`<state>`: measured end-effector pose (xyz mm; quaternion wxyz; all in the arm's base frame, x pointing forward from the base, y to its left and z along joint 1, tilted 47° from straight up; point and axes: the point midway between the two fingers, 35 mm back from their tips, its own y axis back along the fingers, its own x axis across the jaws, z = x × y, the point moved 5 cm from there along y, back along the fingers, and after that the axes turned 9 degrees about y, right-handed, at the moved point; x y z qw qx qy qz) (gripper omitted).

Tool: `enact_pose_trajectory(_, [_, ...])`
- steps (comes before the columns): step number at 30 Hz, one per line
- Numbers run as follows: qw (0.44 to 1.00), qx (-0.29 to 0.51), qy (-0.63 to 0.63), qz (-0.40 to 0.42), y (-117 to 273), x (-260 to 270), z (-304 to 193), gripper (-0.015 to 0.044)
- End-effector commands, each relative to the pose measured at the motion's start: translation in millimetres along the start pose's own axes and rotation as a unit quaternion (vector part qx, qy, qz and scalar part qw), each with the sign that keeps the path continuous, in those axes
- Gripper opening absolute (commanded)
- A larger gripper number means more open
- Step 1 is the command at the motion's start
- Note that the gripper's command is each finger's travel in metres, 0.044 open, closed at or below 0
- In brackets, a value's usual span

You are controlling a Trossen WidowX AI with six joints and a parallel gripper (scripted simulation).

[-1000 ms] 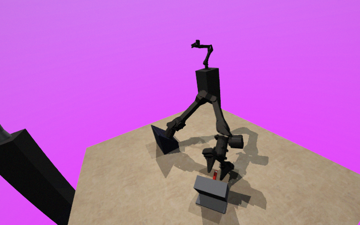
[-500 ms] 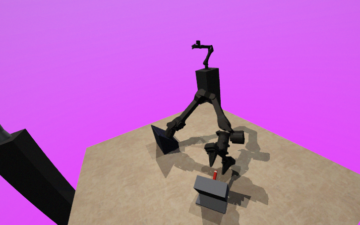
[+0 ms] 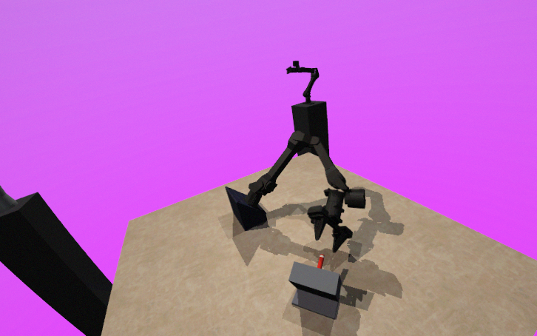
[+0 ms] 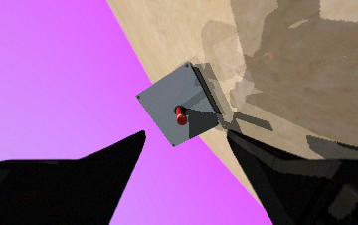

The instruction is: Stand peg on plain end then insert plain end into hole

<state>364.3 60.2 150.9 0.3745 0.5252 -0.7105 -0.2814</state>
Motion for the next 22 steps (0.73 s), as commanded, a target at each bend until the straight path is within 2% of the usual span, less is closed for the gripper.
enact_pose_trajectory(1, [1.0,0.004,-0.005,0.002,10.7,0.9,-1.1,0.044])
enact_pose_trajectory(22, [1.0,0.004,-0.004,0.001,41.6,11.4,-3.6,0.044])
